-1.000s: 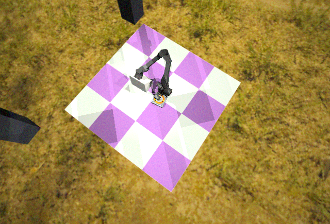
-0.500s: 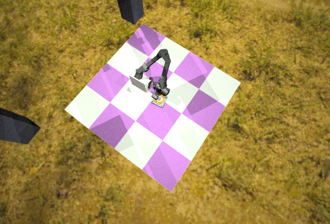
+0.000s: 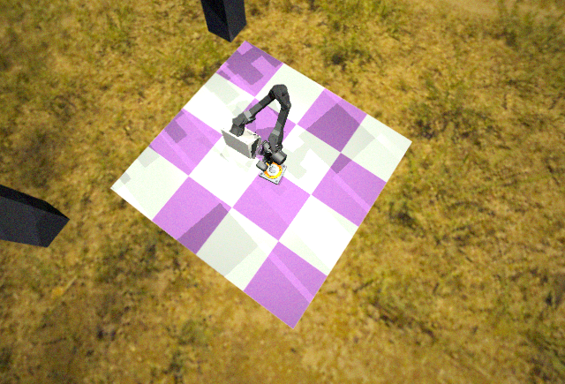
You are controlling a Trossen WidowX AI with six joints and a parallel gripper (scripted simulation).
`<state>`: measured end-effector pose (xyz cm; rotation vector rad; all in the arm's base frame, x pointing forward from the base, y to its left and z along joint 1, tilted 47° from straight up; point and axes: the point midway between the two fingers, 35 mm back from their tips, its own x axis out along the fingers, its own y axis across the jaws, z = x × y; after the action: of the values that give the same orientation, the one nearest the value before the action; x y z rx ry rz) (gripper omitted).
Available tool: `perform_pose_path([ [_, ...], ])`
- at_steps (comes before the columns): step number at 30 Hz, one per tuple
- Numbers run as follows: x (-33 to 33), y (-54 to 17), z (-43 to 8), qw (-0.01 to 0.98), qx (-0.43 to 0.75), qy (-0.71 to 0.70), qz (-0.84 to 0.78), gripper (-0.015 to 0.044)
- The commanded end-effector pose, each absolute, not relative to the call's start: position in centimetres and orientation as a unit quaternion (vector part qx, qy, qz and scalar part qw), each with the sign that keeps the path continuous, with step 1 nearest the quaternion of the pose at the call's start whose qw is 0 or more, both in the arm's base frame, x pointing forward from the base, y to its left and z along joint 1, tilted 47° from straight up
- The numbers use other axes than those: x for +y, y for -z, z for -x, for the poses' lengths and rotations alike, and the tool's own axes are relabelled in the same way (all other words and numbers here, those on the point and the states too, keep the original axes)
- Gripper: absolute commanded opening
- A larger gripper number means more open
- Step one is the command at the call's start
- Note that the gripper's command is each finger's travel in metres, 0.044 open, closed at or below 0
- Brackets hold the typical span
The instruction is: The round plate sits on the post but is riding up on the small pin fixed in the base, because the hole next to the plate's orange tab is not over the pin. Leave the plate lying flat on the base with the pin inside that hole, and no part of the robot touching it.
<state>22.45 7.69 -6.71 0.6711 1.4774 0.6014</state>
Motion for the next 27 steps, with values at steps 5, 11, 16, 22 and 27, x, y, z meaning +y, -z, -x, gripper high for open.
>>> perform_pose_path([
  [5, 7.1, 7.3, -21.7, 0.645, 0.654, -0.262, -0.296, 0.0],
  [11, 6.7, 7.7, -21.5, 0.645, 0.654, -0.262, -0.296, 0.0],
  [16, 6.5, 7.9, -21.4, 0.645, 0.654, -0.262, -0.296, 0.0],
  [22, 6.2, 8.2, -21.4, 0.645, 0.654, -0.262, -0.296, 0.0],
  [27, 6.0, 8.4, -21.3, 0.645, 0.654, -0.262, -0.296, 0.0],
])
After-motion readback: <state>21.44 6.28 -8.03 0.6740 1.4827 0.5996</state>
